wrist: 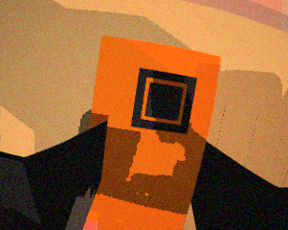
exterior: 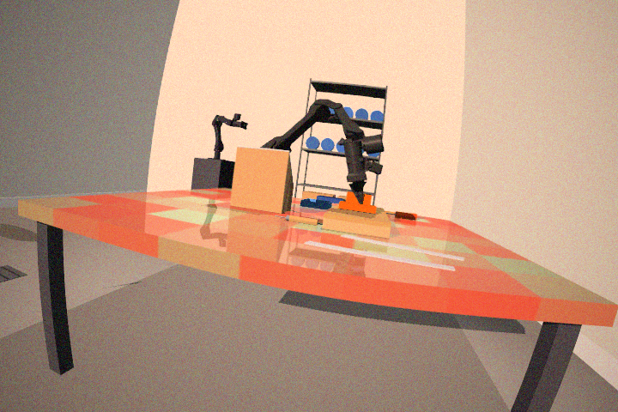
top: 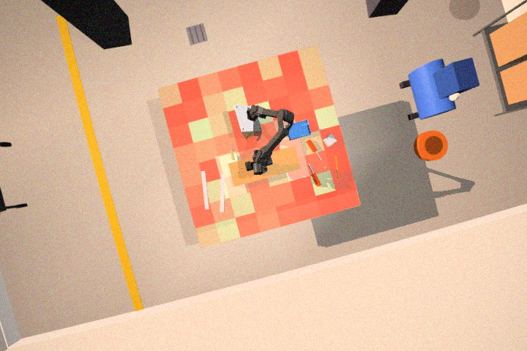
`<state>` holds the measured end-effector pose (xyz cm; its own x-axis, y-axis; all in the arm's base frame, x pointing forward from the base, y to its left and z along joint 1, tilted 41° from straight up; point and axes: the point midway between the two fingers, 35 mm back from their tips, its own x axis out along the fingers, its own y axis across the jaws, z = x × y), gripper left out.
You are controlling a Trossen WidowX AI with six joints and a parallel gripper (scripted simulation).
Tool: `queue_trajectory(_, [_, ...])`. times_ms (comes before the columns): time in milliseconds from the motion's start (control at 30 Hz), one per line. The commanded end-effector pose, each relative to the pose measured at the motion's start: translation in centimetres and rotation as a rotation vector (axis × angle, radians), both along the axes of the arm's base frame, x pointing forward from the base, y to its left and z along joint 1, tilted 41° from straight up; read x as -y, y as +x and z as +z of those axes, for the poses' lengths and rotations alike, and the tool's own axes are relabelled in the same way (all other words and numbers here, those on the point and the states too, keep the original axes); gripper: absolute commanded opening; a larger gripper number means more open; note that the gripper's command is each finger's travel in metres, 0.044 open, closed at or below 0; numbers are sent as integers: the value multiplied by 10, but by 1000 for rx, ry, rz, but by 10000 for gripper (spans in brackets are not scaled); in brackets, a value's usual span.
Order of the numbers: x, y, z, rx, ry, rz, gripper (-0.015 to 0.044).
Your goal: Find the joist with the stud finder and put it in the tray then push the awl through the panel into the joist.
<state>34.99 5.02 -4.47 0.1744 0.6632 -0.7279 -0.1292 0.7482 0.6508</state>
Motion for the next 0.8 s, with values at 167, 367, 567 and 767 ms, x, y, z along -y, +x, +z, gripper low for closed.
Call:
queue_trajectory(167, [11, 2, -10, 0, -1, 1, 0])
queue_trajectory(367, [18, 4, -16, 0, -1, 1, 0])
queue_trajectory(567, [25, 5, -22, 0, -2, 1, 0])
queue_trajectory(767, [31, 6, -28, 1, -2, 1, 0])
